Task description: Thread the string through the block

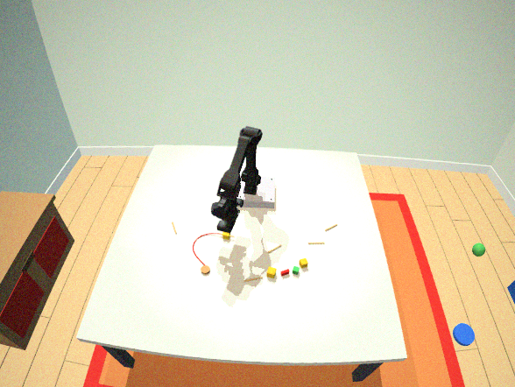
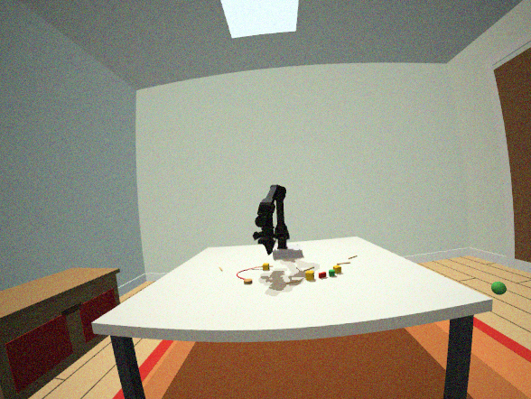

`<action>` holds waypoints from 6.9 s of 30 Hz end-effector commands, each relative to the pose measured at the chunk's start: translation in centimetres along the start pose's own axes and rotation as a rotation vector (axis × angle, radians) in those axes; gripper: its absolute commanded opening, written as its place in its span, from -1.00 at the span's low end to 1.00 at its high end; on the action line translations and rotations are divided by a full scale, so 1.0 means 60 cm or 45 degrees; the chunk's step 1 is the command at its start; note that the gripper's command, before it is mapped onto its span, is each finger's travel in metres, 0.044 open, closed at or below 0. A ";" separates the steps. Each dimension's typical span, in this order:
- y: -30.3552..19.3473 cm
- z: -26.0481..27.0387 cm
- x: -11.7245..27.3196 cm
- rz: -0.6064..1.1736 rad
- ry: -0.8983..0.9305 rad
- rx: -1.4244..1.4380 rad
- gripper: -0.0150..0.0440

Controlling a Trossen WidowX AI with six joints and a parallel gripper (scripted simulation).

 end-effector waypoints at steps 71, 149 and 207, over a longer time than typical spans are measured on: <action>-0.001 -0.009 -0.124 0.006 -0.023 -0.005 -0.07; -0.008 -0.010 -0.125 -0.085 -0.006 0.025 -0.49; -0.119 -0.029 -0.124 -0.076 0.007 0.029 -0.49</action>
Point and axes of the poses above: the point midway between the two fingers, 35 mm back from their tips, its own x axis back along the fingers, its own z axis across the jaws, y = z × x, the point moved 5 cm from there along x, back along the fingers, and after that the axes turned 8 degrees about -x, right-handed, at the moved point
